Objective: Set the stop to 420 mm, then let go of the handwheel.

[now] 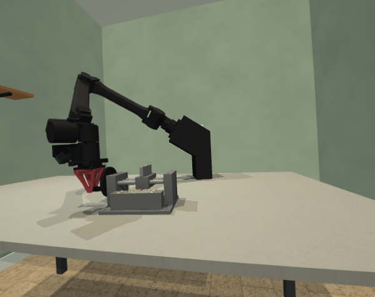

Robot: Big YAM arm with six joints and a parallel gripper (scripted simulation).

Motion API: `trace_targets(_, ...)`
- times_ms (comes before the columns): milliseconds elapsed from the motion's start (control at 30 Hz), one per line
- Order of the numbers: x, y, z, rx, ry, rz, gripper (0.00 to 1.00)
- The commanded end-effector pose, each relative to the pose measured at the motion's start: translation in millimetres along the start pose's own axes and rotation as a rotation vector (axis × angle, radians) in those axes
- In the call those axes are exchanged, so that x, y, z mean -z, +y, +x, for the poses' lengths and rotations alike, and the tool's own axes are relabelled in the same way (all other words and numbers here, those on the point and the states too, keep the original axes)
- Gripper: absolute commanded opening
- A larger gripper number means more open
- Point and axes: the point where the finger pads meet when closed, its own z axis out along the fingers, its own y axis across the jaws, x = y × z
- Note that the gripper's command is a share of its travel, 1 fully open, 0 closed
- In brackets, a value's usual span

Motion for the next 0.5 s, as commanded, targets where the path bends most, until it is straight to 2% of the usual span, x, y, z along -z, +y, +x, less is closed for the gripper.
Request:
trace_targets(0, 24.6, 26, -6, -0.019, -0.003, -0.059, 0.06)
trace_targets(333, 39.2, 27, -11, -0.029, -0.008, -0.061, 0.06)
trace_targets(467, 35.4, 26, -4, -0.016, -0.002, -0.054, 0.06)
